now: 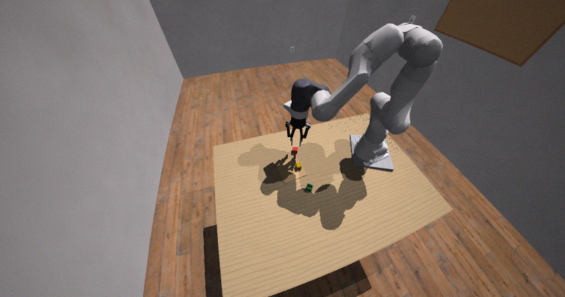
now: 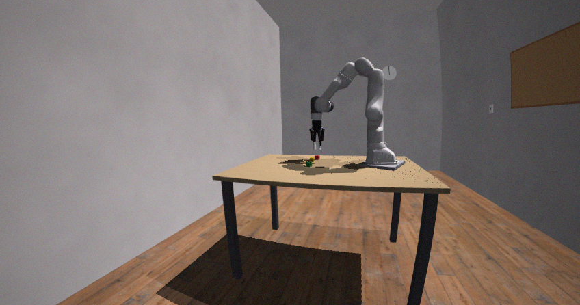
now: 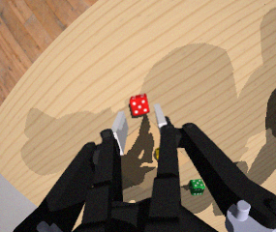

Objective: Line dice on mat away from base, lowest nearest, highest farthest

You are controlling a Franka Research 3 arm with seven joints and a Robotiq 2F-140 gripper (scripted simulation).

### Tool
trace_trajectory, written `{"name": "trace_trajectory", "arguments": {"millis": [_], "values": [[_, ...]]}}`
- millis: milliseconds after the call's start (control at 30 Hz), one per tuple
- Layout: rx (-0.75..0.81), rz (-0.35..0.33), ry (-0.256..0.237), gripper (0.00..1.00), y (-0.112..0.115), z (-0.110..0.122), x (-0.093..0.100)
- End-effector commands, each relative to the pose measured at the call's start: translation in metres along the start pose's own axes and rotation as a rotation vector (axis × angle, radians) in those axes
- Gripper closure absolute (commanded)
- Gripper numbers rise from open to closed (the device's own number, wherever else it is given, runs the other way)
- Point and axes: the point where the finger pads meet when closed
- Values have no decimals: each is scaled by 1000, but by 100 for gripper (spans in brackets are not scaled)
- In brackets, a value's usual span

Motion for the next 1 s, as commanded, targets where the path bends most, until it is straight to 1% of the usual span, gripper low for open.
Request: {"name": "trace_trajectory", "arguments": {"millis": [0, 433, 967], "values": [[-1, 2, -6, 72, 0, -2, -4], [-1, 2, -6, 72, 0, -2, -24], [-1, 2, -6, 72, 0, -2, -37]]}}
Point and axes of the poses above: the point where the finger pads meet when closed, its own x axis back along the fingers, its own z axis across the jaws, y = z × x, and after that the axes turned 15 degrees about x, right-handed
